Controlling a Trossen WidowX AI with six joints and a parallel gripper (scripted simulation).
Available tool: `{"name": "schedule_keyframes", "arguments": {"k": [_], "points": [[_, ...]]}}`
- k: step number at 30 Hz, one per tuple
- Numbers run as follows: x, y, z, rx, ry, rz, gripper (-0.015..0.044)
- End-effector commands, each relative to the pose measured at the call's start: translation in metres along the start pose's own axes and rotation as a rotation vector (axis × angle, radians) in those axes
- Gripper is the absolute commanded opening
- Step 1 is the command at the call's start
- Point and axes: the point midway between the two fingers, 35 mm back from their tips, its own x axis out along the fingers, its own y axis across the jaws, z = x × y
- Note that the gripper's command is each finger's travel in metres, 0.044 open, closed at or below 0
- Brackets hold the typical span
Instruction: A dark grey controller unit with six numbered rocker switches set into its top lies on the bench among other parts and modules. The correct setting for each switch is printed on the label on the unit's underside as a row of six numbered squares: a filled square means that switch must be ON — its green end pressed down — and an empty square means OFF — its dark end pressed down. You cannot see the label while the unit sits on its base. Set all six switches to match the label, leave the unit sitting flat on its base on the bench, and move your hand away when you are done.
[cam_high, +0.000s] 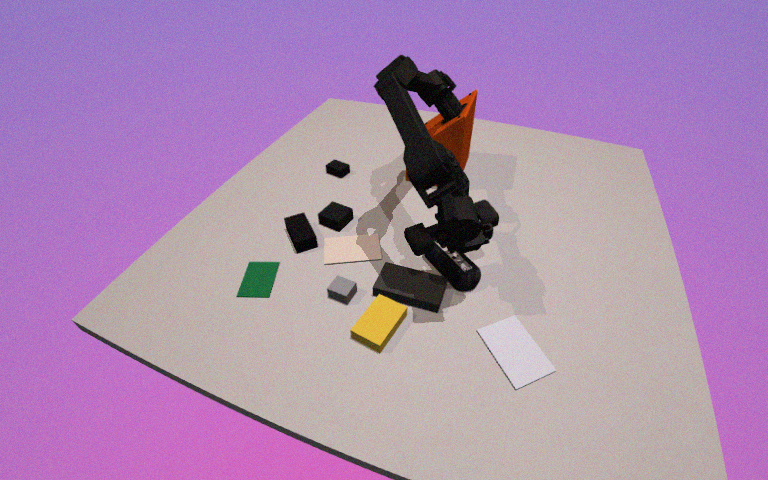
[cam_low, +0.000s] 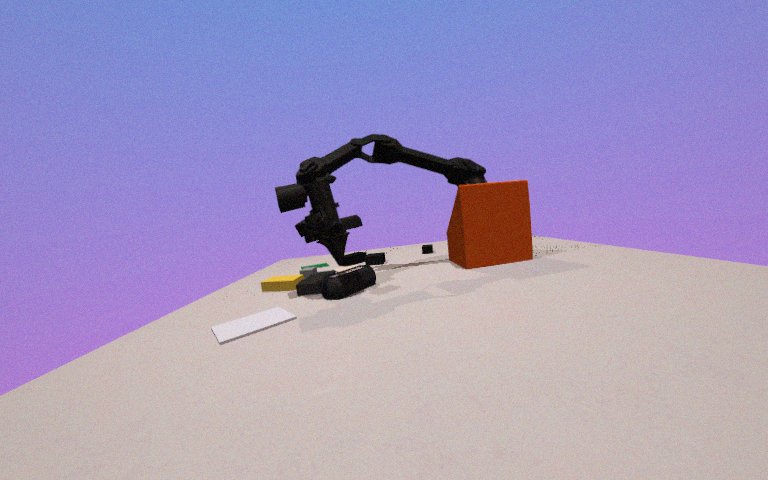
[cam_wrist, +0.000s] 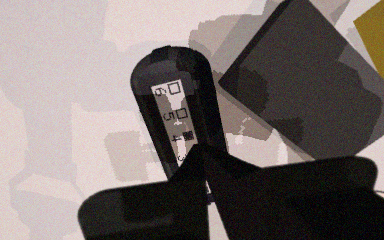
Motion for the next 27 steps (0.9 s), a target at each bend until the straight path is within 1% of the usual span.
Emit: {"name": "schedule_keyframes", "arguments": {"k": [1, 13, 15, 27], "points": [[-0.015, -0.007, 0.002, -0.863, -0.008, 0.067, 0.0], [-0.025, -0.012, -0.002, -1.722, -0.054, 0.133, 0.0], [-0.026, -0.012, -0.003, -1.827, -0.065, 0.14, 0.0], [-0.026, -0.012, -0.003, -1.84, -0.066, 0.141, 0.0]]}}
